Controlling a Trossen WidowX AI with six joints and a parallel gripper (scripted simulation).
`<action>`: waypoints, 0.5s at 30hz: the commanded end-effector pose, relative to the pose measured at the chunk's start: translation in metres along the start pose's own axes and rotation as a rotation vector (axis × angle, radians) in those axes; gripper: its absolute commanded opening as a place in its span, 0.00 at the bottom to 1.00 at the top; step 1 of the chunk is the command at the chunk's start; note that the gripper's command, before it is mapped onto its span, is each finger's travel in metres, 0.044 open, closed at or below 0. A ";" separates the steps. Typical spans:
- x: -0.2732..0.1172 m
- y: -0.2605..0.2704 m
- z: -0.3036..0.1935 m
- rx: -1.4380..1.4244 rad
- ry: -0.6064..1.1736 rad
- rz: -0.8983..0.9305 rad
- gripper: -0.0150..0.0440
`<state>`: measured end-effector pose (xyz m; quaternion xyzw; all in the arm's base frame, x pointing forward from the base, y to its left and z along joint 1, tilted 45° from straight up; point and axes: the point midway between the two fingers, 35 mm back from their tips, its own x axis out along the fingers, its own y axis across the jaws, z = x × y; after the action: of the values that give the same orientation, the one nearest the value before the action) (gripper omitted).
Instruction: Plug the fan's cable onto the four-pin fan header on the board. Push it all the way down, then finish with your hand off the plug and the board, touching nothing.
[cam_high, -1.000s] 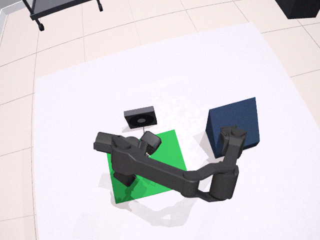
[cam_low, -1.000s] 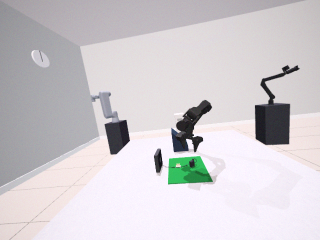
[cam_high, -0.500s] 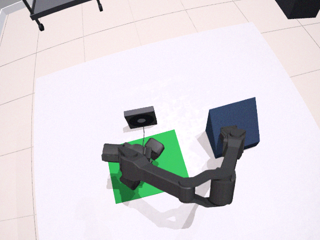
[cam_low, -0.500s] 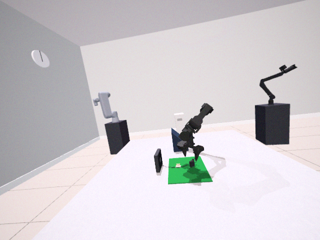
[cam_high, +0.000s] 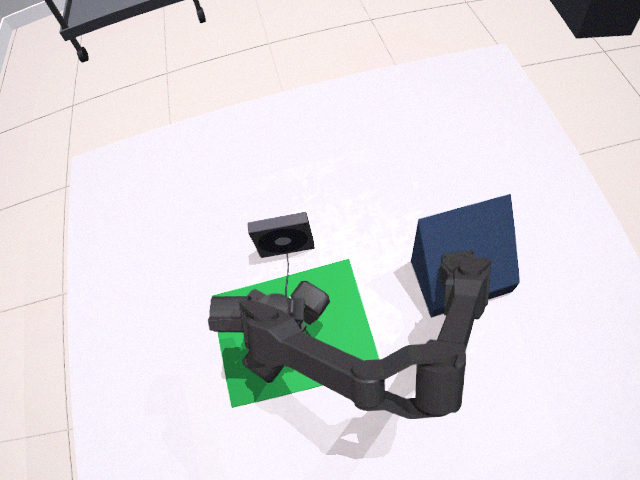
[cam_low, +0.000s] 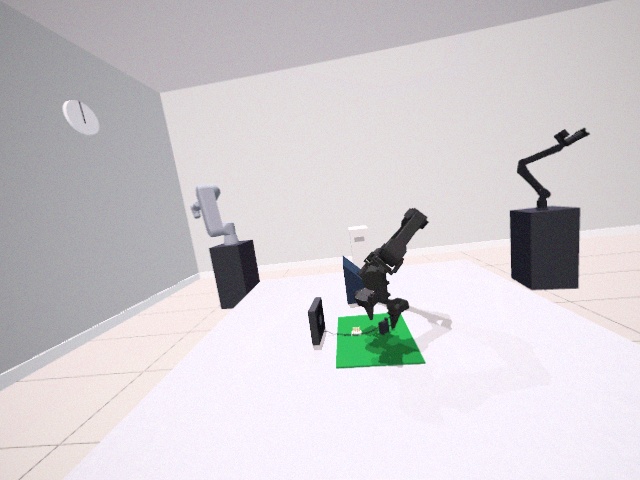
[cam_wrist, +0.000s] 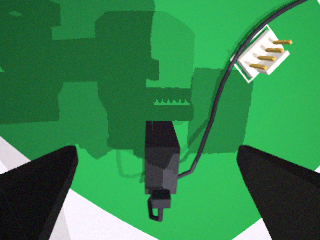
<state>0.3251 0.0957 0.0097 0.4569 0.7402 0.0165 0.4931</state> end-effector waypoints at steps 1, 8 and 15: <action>0.008 -0.001 -0.002 0.009 0.008 0.003 1.00; 0.020 -0.001 -0.002 0.009 0.009 0.004 1.00; 0.025 -0.001 -0.003 0.009 0.009 0.004 1.00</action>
<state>0.3214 0.1118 -0.0058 0.4569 0.7410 0.0172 0.4919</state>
